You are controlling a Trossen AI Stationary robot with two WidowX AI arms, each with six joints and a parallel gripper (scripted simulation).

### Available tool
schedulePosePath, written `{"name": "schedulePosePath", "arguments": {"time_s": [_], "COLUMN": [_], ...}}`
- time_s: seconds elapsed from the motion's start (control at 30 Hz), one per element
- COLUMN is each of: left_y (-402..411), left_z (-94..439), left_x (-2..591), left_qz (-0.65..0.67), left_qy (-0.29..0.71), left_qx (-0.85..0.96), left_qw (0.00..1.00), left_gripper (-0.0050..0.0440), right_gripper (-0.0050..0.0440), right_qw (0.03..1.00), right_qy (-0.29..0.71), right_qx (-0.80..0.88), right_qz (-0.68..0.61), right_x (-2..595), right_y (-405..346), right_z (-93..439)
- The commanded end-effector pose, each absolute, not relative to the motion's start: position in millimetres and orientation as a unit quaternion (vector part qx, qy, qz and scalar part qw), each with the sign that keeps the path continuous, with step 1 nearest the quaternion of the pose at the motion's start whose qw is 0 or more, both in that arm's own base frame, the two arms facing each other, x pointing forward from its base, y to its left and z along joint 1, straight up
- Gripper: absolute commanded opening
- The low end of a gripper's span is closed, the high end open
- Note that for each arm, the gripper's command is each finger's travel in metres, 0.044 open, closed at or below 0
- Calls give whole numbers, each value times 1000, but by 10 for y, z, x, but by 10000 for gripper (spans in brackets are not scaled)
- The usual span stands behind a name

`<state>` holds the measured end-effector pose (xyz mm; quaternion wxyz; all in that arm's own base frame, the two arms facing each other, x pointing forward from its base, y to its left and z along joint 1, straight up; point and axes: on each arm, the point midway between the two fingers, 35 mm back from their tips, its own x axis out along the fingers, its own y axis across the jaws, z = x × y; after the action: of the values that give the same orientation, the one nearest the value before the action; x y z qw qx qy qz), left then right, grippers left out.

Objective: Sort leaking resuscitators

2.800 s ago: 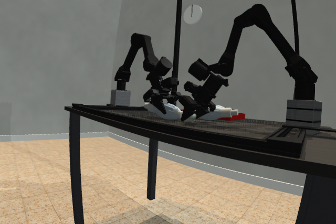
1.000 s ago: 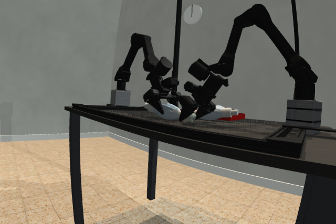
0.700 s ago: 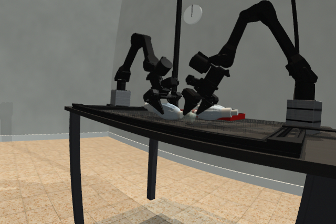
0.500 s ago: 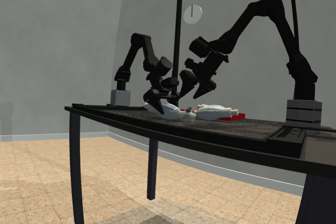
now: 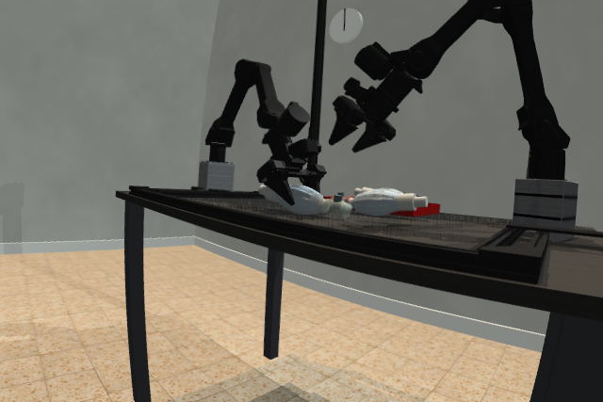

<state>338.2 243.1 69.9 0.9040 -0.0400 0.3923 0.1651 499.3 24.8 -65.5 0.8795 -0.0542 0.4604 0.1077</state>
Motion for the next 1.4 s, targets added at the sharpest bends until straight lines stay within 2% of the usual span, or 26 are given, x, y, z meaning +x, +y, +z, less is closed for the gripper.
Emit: {"name": "schedulePosePath", "arguments": {"time_s": [0.0,0.1,0.3,0.67,0.87,1.23,1.37], "left_y": [2353,2255,2255,1735,1735,2192,2192], "left_z": [1221,1592,1592,2656,2656,1401,1401], "left_x": [3293,3176,3176,2565,2565,2081,2081], "left_qz": [179,190,190,224,224,178,178], "left_qy": [338,295,295,132,132,394,394], "left_qx": [-10,13,13,99,99,-14,-14], "left_qw": [924,936,936,960,960,901,901], "left_gripper": [440,440,440,440,440,440,440], "right_gripper": [440,440,440,440,440,440,440], "right_qw": [879,879,879,879,879,879,879], "right_qy": [461,461,461,461,461,461,461], "right_qx": [-54,-54,-54,-54,-54,-55,-55], "right_qz": [107,107,107,108,108,108,108], "right_x": [4988,4988,4988,4987,4987,4989,4989], "right_y": [251,251,251,254,254,255,255], "right_z": [-662,-662,-662,-661,-661,-656,-656]}}
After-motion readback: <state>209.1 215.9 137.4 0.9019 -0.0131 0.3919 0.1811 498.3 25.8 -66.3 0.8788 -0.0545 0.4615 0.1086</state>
